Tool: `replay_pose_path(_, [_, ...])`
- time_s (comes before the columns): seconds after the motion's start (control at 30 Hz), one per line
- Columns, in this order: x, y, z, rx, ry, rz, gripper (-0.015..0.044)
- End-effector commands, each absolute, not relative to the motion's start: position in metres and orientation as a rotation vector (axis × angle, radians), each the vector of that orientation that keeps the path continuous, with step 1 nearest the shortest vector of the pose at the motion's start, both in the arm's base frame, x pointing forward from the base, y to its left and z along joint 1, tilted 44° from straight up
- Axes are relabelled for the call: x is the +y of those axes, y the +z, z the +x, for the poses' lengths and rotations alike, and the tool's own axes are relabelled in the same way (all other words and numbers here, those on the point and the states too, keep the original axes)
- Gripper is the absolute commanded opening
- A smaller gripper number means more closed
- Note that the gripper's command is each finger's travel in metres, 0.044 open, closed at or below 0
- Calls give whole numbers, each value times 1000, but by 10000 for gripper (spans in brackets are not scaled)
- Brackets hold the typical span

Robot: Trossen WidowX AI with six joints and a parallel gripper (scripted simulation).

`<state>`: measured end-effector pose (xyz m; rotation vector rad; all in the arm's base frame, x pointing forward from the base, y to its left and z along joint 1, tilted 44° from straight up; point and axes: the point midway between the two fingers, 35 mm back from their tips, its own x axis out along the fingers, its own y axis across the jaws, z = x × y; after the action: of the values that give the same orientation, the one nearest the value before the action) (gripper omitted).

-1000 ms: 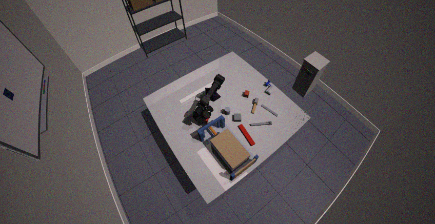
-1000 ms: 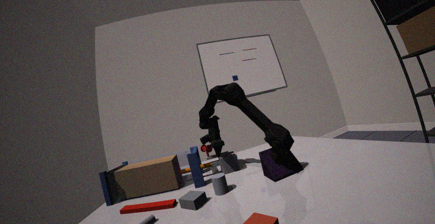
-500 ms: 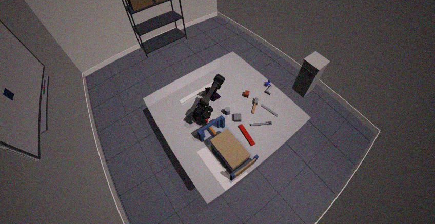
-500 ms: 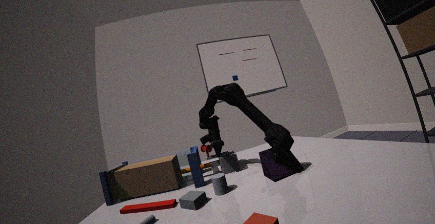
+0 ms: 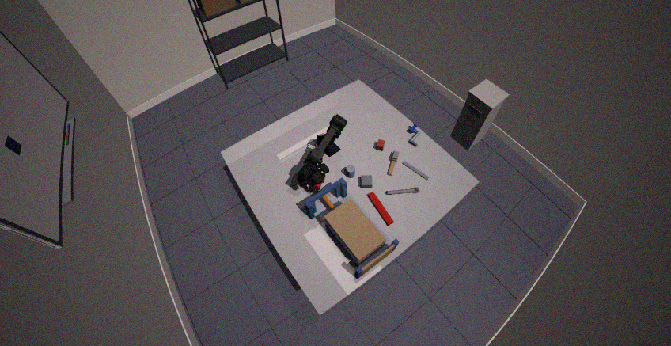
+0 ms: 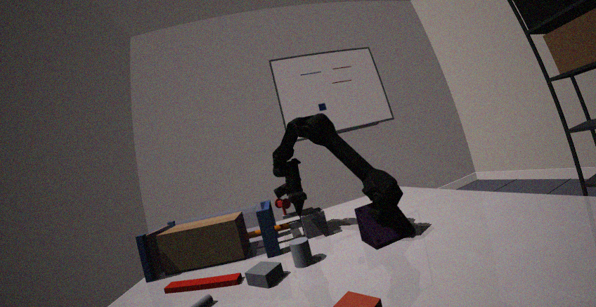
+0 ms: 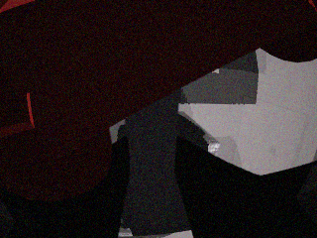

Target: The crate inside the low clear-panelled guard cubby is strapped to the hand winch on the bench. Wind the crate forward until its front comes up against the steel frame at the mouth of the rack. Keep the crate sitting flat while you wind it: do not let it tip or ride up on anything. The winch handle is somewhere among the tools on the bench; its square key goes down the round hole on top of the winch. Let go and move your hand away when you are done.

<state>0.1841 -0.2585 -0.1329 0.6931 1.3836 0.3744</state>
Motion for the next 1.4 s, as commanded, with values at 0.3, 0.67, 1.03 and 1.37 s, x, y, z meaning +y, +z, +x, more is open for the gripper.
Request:
replay_pose_path(0.3, [-258, -138, 184, 1408, 339, 732, 0])
replay_pose_path(0.67, [-255, -136, 185, 1375, 406, 659, 0])
replay_pose_path(1.03, [-254, -134, 185, 1353, 451, 610, 0])
replay_pose_path(1.37, [-255, -135, 185, 1365, 427, 636, 0])
